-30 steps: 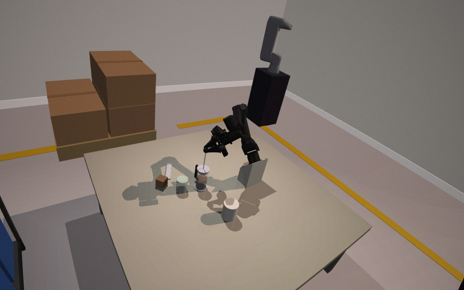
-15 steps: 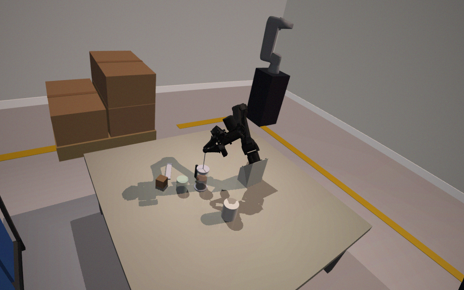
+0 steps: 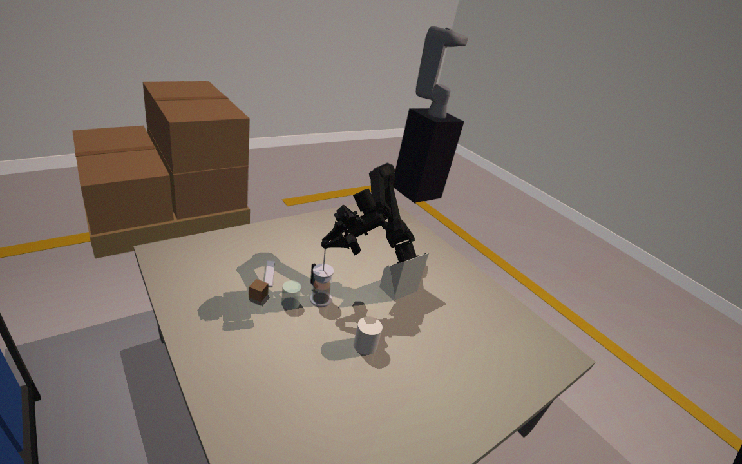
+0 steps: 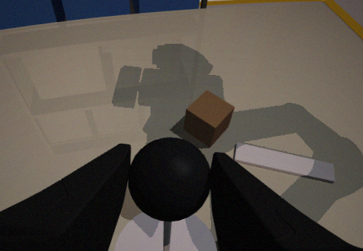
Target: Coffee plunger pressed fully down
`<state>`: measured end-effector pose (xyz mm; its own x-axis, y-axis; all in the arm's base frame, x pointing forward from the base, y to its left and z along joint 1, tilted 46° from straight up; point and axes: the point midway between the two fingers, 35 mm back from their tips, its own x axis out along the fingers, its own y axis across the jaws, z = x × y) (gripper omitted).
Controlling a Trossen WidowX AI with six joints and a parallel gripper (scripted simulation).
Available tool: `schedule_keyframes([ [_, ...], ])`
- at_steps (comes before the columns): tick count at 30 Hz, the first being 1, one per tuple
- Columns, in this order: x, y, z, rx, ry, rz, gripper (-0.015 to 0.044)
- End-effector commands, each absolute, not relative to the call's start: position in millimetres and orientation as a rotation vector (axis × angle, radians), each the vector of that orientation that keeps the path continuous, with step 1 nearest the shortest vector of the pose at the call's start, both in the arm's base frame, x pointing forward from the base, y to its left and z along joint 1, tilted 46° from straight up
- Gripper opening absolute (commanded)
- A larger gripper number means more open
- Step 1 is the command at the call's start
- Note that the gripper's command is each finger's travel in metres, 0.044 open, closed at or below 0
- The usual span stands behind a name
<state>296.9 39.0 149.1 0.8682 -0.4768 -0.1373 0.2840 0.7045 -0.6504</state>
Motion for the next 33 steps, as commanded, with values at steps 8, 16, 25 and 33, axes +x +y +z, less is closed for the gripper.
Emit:
schedule_keyframes([
  [8,299,22,122,-0.693,0.349,-0.430,0.0119],
  [16,302,13,113,-0.693,0.349,-0.430,0.0119],
  [25,305,2,103,-0.694,0.346,-0.430,0.0119],
  [33,308,-8,96,-0.698,0.342,-0.431,0.0119],
])
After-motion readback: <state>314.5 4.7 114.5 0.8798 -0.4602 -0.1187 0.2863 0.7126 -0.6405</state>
